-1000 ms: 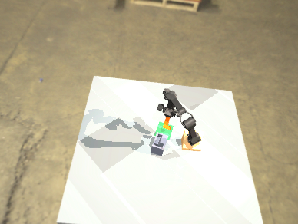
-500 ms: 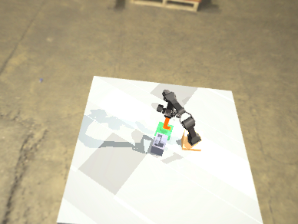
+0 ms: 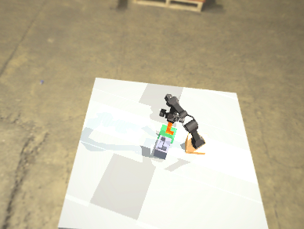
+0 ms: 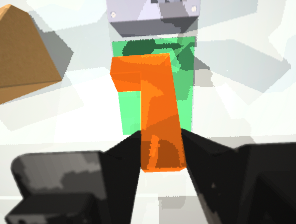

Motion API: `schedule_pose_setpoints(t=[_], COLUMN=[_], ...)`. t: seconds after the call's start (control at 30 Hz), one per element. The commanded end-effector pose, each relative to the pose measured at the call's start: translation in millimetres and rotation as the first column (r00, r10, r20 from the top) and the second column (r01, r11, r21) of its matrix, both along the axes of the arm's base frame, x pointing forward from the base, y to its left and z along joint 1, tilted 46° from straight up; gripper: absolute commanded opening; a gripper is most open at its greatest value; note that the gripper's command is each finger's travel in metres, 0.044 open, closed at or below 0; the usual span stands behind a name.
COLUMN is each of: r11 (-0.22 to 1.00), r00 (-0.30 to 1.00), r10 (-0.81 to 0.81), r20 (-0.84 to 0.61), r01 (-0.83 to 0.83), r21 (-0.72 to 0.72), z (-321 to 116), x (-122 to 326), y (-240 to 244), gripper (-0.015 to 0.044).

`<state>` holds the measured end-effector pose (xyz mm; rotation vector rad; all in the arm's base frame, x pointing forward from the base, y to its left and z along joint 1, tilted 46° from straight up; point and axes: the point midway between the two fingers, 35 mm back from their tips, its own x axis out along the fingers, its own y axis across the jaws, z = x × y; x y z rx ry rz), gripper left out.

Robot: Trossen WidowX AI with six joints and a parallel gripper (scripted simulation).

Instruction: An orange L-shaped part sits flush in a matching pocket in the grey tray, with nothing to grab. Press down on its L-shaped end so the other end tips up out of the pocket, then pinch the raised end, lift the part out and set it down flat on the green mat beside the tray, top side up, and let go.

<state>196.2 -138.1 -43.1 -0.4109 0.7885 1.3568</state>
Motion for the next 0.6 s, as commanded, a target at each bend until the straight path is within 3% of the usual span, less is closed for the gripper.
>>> schedule_pose_setpoints(t=[0.0,0.57], r11=[1.000,1.000], r00=[1.000,1.000], r10=[-0.005,-0.005], r20=[-0.001,0.000], r01=[0.005,0.005], r21=[0.004,0.004], z=[-5,-23], x=[0,1], y=[5,24], gripper=[0.0000,0.0000])
